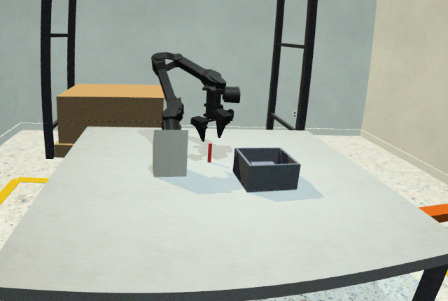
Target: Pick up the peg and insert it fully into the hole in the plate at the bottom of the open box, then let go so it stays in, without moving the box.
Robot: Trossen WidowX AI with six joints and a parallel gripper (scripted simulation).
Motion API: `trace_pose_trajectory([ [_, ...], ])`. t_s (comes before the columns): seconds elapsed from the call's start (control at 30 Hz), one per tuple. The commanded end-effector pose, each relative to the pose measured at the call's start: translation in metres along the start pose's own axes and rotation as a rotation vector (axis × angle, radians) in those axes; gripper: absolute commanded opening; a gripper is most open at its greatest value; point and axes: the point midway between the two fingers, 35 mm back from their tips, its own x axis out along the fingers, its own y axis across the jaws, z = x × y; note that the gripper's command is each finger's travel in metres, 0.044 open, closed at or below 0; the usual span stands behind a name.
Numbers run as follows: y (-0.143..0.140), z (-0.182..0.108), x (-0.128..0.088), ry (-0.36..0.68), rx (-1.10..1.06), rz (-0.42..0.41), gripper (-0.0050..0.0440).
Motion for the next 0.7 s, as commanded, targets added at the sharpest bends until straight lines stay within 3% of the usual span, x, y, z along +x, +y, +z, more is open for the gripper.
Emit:
trace_pose_trajectory([
  [0.0,-0.002,0.0,0.008,0.005,0.004,-0.005,0.044],
  [0.67,-0.002,0.001,0.038,0.002,0.004,-0.007,0.044],
])
